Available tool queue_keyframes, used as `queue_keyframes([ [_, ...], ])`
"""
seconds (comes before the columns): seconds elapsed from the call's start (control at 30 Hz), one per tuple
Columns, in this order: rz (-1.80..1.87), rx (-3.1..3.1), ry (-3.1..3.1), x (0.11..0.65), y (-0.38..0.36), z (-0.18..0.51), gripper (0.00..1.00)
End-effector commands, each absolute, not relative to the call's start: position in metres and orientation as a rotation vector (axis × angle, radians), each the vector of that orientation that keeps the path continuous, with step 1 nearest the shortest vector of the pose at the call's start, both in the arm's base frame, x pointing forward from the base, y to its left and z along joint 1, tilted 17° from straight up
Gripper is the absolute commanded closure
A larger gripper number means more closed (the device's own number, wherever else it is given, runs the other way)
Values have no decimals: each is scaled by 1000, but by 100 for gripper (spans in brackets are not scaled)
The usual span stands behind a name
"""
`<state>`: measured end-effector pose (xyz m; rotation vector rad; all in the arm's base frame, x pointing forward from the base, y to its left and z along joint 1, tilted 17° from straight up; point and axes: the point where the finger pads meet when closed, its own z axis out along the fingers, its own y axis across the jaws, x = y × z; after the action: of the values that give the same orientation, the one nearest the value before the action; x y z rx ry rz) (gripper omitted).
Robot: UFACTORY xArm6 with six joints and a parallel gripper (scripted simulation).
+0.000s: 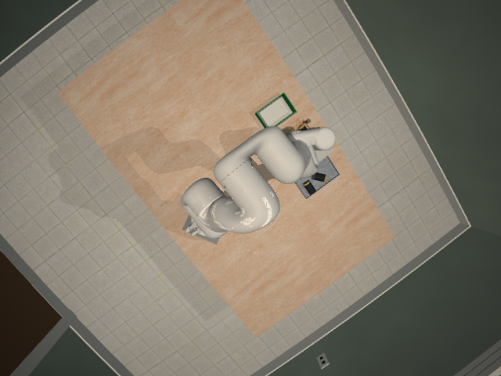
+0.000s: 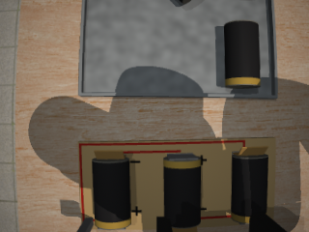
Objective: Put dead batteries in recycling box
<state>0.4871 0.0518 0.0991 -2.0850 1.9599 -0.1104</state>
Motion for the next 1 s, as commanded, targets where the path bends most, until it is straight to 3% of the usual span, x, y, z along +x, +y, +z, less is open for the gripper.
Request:
queue_keyframes([
  [0.0,-116,-2091,1949,489,52,101,49],
  [0.37,-116,-2093,1948,489,52,100,49],
  [0.6,-116,-2093,1948,505,62,38,49],
  [0.97,-116,-2093,1948,506,62,34,49],
])
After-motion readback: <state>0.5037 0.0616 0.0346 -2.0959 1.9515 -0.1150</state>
